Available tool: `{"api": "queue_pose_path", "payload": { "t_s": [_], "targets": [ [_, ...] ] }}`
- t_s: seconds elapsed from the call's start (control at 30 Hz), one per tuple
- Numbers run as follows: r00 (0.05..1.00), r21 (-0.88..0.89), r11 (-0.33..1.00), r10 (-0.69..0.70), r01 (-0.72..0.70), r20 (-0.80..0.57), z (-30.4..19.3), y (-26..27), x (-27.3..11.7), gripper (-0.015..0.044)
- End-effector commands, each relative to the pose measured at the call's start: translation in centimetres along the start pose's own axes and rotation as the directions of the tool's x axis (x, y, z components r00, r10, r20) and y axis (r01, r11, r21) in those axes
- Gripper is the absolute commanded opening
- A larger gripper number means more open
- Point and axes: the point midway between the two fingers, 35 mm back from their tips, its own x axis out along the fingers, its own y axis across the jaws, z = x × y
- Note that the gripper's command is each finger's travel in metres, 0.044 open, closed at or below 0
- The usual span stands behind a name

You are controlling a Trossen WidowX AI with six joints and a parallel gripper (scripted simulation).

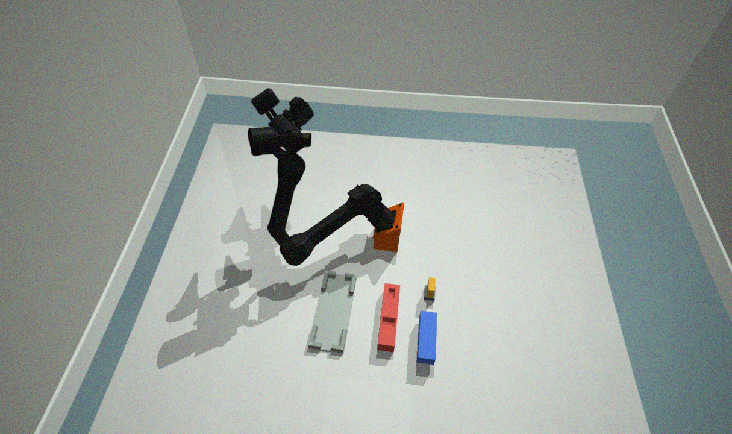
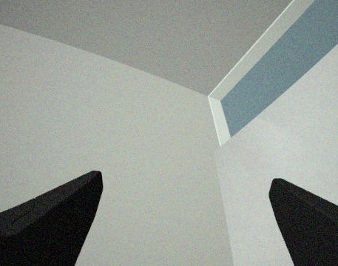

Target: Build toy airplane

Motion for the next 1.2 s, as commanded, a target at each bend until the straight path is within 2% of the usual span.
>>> {"api": "queue_pose_path", "payload": {
  "t_s": [0.0,0.17,0.3,0.43,0.6,0.8,1.0,1.17],
  "targets": [
    [1.000,0.000,1.000,0.000,0.000,0.000,0.0,0.0,0.0,0.0426],
    [0.994,0.008,0.998,0.056,-0.057,0.098,2.9,1.3,0.0,0.0440],
    [0.945,0.003,0.989,0.140,-0.148,0.297,8.5,3.3,-1.0,0.0440],
    [0.840,-0.005,0.976,0.191,-0.219,0.508,14.5,4.6,-3.5,0.0440],
    [0.638,-0.016,0.962,0.194,-0.274,0.746,21.3,5.1,-8.5,0.0440],
    [0.325,-0.005,0.954,0.107,-0.299,0.940,27.5,3.6,-16.8,0.0440],
    [-0.002,0.064,0.948,-0.068,-0.313,0.998,30.6,0.0,-26.1,0.0440],
    [-0.198,0.166,0.936,-0.234,-0.310,0.952,30.3,-4.0,-32.9,0.0440]
  ]
}}
